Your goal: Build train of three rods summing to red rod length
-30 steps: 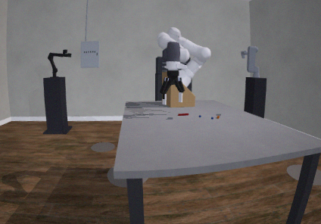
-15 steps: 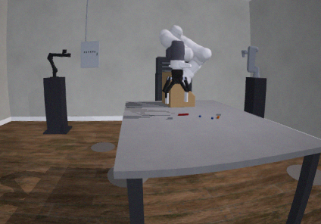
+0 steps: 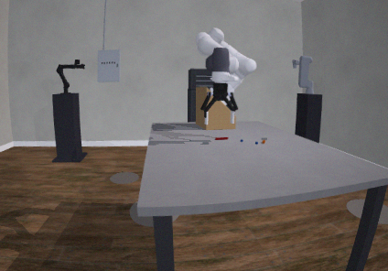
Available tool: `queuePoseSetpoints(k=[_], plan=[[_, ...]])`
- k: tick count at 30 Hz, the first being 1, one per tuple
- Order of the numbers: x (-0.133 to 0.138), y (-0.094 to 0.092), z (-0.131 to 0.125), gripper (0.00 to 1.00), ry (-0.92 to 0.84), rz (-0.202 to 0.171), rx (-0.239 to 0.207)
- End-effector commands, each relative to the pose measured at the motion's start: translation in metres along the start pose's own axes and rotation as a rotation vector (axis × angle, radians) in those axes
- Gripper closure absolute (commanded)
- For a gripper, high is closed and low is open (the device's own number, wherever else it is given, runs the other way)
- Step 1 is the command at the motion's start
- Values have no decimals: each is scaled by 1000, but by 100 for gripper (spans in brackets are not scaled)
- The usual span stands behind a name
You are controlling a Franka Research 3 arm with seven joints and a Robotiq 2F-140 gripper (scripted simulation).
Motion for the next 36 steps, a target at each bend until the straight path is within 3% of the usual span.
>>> queuePoseSetpoints(k=[1, 36], plan=[[-8, -3, 9, 0, 167, -6, 14], [-92, -8, 53, 0, 662, 1, 16]])
Point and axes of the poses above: the point where the finger pads meet when closed, its own y axis out along the fingers, its own x axis across the jaws, z = x × y, the point moved 1 cm from there along -y, back along the fingers, and after that the axes turned 14 degrees about y, right-handed, at the moved point
